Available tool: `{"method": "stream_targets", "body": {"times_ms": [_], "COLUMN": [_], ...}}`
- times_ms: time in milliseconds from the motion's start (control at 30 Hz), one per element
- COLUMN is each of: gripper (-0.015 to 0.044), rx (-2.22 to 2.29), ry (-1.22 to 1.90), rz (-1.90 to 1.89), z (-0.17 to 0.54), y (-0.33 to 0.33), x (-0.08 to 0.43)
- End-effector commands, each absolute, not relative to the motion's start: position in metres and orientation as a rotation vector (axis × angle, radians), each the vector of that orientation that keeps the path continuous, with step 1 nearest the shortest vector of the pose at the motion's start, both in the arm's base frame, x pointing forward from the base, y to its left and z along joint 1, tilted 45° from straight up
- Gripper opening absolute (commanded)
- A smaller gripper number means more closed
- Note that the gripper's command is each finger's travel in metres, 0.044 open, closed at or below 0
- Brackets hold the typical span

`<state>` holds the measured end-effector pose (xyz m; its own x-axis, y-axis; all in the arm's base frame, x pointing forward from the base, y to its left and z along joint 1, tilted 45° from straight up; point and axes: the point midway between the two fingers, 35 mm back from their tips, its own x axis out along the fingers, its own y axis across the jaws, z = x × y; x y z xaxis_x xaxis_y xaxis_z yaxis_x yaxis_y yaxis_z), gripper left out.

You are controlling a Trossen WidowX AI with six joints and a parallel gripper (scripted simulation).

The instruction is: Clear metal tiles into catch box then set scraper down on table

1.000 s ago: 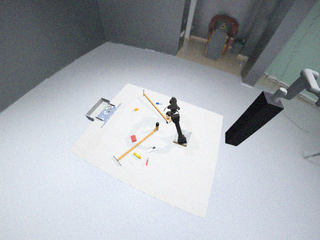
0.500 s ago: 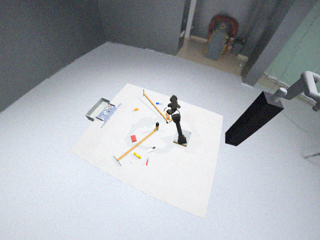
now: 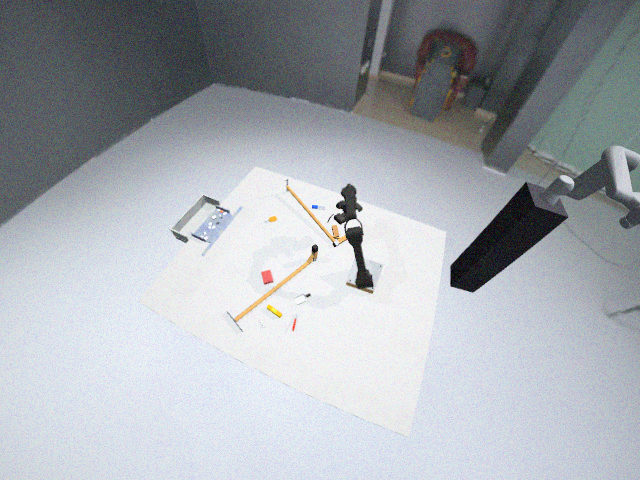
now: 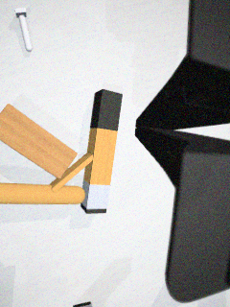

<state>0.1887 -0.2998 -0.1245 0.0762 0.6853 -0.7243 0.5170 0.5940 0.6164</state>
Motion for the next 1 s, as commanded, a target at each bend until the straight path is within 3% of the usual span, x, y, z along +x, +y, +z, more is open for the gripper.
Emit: {"method": "stream_targets", "body": {"times_ms": [0, 233, 967], "gripper": [0.0000, 0.0000, 0.0000], "rx": [1.027, 1.013, 0.674], "ry": [1.579, 1.575, 1.480], "rz": [0.175, 0.185, 0.388], "z": [-0.114, -0.102, -0.023], "y": [-0.309, -0.314, -0.273], "x": [0.186, 0.188, 0.283]}}
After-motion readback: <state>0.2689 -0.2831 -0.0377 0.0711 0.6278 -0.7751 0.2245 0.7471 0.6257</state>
